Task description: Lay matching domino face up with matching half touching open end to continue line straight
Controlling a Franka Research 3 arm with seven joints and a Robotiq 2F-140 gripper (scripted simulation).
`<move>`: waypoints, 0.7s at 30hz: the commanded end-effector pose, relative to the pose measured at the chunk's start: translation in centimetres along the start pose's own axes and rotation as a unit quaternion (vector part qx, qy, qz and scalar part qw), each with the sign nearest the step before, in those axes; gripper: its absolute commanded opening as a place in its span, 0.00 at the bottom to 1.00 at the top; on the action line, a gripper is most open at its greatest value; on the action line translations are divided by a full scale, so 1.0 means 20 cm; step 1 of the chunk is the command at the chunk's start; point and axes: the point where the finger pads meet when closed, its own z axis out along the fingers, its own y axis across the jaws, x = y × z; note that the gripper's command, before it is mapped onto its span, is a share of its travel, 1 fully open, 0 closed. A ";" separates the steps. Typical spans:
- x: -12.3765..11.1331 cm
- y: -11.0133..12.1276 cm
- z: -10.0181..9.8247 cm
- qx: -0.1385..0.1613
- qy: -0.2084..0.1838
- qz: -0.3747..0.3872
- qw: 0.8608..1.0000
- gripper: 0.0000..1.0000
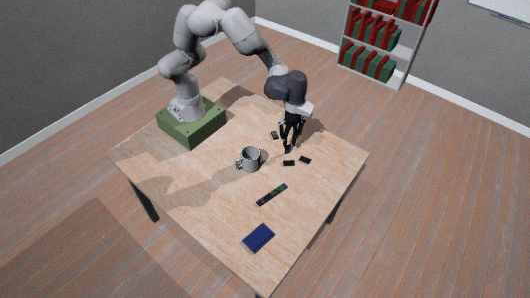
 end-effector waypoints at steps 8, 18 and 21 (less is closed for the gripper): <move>0.01 -0.01 0.01 0.001 0.001 0.001 1.000 0.34; 0.01 -0.01 0.06 0.001 0.001 0.001 1.000 0.34; 0.01 -0.01 0.09 0.001 0.001 0.001 1.000 0.34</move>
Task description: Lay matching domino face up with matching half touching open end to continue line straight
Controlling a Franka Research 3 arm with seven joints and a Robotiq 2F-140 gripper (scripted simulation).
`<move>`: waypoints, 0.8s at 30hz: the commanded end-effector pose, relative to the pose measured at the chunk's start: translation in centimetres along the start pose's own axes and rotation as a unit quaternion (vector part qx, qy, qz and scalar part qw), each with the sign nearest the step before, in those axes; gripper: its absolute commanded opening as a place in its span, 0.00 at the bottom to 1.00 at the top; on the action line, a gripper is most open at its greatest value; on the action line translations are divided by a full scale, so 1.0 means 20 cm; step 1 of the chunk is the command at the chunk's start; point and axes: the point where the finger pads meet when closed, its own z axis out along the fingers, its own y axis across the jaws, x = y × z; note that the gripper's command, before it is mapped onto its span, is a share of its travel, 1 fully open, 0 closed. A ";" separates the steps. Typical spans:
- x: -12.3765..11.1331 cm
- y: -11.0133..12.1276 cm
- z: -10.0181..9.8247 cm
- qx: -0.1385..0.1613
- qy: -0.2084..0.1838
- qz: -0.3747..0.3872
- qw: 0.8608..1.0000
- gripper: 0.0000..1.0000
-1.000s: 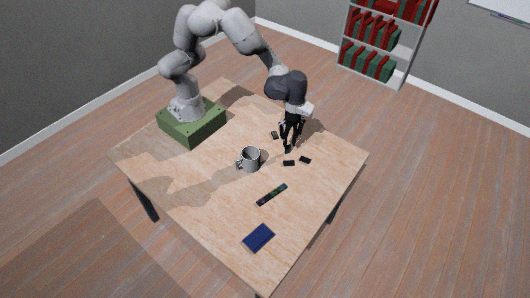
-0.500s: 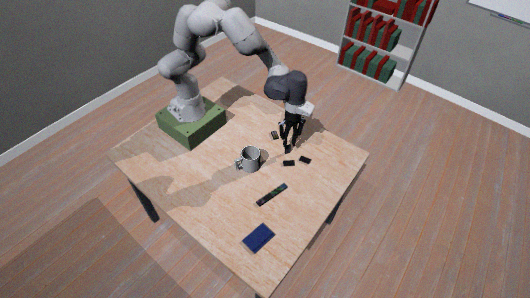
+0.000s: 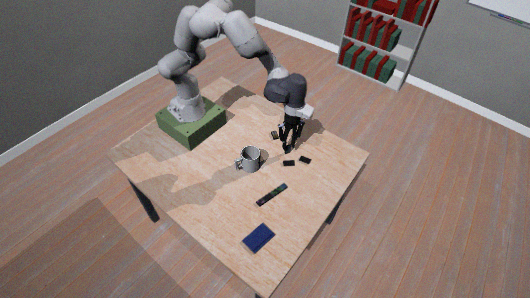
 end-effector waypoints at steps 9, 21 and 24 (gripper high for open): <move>0.01 -0.02 0.06 0.004 0.003 0.003 1.000 0.34; 0.01 -0.02 0.07 0.004 0.003 0.003 1.000 0.34; 0.01 -0.02 0.07 0.004 0.003 0.003 1.000 0.34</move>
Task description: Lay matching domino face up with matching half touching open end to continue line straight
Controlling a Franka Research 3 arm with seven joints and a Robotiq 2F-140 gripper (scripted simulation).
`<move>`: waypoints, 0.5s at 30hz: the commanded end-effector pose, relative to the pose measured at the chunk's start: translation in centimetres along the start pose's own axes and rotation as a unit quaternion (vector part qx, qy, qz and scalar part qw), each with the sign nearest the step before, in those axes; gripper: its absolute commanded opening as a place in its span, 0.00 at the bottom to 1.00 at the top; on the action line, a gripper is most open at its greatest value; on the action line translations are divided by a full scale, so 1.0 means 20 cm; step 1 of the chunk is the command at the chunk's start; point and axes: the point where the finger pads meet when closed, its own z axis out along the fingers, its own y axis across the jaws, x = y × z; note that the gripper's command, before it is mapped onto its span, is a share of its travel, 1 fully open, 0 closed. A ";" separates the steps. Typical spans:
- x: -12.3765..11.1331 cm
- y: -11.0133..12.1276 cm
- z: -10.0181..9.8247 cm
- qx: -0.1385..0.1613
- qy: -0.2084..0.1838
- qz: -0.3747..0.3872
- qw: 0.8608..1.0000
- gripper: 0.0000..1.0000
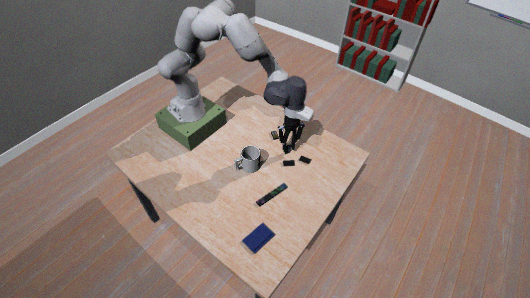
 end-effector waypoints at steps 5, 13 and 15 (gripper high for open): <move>0.01 -0.01 0.00 0.002 0.002 0.002 1.000 0.23; 0.01 -0.01 0.00 0.002 0.002 0.002 1.000 0.23; 0.01 -0.01 0.00 0.002 0.002 0.002 1.000 0.23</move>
